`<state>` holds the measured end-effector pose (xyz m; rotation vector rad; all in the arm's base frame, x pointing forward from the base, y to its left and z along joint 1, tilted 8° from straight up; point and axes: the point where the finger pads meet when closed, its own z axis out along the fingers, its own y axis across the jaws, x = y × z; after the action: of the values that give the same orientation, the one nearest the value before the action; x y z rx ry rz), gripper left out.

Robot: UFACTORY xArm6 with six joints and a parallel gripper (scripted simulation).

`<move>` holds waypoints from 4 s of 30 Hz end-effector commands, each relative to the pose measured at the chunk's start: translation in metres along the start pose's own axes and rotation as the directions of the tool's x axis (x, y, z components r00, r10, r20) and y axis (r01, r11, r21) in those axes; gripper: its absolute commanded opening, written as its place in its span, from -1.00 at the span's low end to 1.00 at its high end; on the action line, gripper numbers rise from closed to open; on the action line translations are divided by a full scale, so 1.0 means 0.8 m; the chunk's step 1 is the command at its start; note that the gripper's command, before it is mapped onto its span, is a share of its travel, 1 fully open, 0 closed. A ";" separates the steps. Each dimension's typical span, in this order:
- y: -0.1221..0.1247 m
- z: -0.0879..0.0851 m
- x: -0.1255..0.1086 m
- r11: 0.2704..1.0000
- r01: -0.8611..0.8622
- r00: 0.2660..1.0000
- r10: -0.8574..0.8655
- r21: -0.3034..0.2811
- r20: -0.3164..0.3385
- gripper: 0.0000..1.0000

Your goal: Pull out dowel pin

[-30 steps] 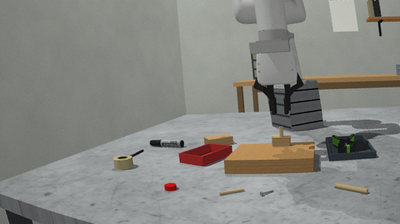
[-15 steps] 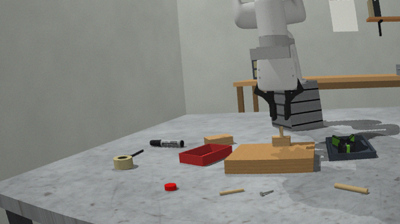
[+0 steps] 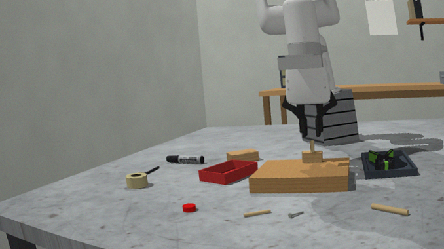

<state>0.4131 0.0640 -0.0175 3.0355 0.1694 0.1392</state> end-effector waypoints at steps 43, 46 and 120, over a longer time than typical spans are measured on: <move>0.000 0.018 0.002 1.000 0.000 1.000 0.000 0.000 -0.003 -0.44; 0.000 0.022 0.002 1.000 0.000 1.000 0.000 0.000 -0.003 -0.44; 0.000 0.043 0.002 1.000 0.000 1.000 0.000 0.000 -0.003 -1.00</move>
<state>0.4165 0.0607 -0.0527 3.0354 0.1694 0.1394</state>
